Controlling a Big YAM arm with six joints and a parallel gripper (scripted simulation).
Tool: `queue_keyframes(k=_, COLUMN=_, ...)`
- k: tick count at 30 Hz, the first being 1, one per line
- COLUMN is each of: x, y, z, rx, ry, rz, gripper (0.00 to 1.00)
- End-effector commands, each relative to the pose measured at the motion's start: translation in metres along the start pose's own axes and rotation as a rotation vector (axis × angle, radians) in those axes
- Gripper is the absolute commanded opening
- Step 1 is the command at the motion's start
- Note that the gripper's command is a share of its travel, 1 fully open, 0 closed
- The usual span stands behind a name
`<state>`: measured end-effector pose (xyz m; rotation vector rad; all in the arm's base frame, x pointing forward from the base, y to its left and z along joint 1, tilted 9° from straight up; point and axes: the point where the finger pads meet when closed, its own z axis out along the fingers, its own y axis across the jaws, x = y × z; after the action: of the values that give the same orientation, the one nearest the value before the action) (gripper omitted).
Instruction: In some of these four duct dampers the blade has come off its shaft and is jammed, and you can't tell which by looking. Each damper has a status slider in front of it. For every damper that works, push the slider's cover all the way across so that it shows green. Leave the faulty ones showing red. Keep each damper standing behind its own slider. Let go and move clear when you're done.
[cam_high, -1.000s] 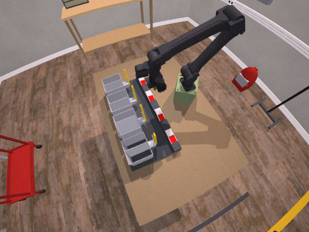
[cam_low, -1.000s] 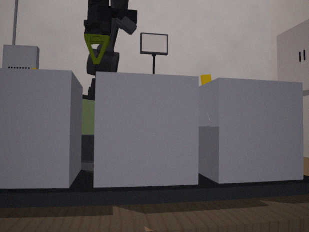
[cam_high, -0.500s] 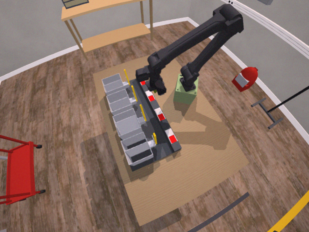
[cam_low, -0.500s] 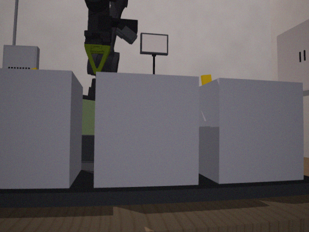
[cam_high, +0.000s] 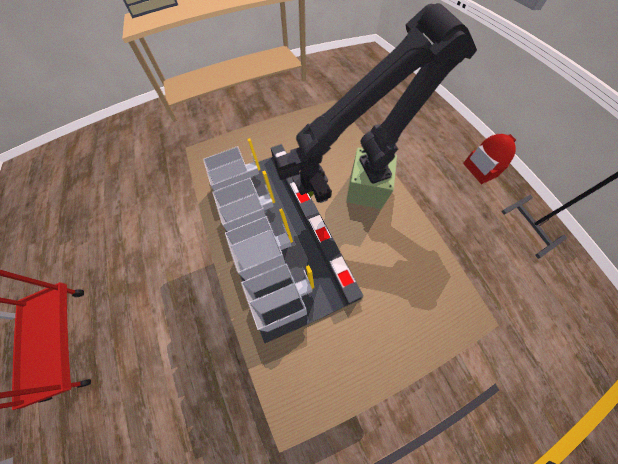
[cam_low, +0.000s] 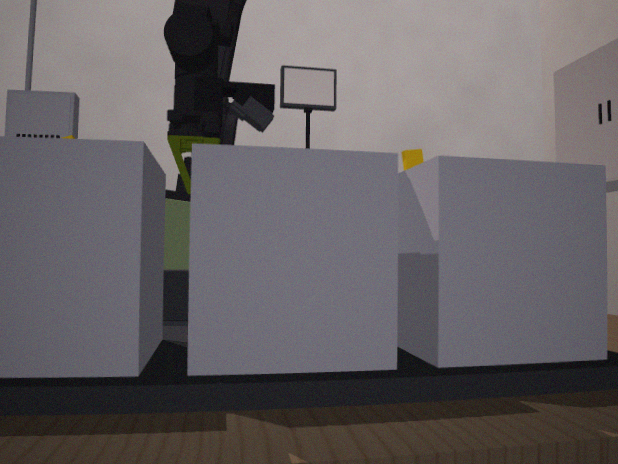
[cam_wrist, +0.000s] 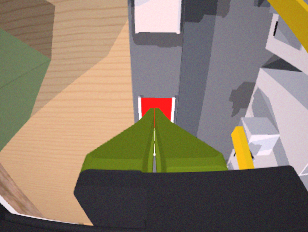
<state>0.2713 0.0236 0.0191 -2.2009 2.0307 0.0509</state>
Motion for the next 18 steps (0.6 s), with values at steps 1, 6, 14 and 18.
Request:
queue_keyframes(k=1, x=-0.001, y=-0.003, z=0.018, rx=0.007, ry=0.004, rz=0.009, gripper=0.00)
queue_keyframes(k=6, x=-0.001, y=-0.003, z=0.030, rx=0.007, ry=0.004, rz=0.009, gripper=0.00)
queue_keyframes(k=14, x=-0.001, y=-0.002, z=0.054, rx=0.006, ry=0.004, rz=0.010, gripper=0.00)
queue_keyframes(k=18, x=0.001, y=-0.002, z=0.060, rx=0.007, ry=0.005, rz=0.017, gripper=0.00)
